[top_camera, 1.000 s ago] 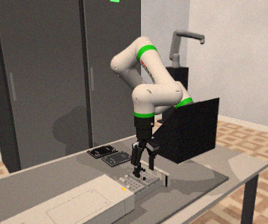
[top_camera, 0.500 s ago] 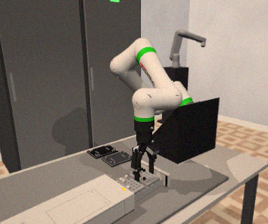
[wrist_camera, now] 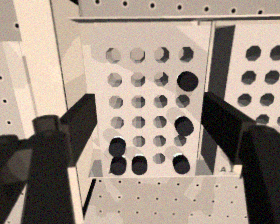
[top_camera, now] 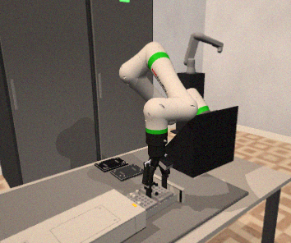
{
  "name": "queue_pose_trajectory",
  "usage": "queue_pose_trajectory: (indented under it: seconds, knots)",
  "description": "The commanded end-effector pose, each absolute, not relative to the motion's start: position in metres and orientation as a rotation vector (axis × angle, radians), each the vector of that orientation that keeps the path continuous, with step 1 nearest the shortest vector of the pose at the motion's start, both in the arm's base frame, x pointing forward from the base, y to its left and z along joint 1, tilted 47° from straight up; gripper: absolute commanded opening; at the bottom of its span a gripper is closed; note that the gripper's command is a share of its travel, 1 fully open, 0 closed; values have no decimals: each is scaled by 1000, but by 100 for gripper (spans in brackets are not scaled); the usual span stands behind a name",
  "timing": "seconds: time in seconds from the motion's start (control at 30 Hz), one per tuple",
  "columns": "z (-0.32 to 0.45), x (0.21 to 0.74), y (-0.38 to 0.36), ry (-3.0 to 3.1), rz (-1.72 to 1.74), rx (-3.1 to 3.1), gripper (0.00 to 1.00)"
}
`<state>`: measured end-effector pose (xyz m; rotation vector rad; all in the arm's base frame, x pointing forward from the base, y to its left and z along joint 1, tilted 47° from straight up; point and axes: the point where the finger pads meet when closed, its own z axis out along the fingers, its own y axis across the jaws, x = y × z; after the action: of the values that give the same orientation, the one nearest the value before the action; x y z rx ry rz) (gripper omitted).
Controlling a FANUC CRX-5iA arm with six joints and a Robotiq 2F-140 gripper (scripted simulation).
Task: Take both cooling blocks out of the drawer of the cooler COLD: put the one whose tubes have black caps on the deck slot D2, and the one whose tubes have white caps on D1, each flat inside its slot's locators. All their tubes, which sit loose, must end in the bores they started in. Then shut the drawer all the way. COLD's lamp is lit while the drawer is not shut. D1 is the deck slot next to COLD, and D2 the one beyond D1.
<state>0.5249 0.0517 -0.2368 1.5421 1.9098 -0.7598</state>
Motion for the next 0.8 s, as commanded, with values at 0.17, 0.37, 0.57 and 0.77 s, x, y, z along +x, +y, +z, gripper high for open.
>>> queue_pose_trajectory:
  seconds: [0.17, 0.37, 0.57, 0.77]
  knots:
    - [-236, 526, 53, 1911, -757, 1541, 61]
    - [-236, 526, 53, 1911, -757, 1541, 52]
    - [-236, 526, 53, 1911, -757, 1541, 45]
    - [-236, 526, 53, 1911, -757, 1541, 37]
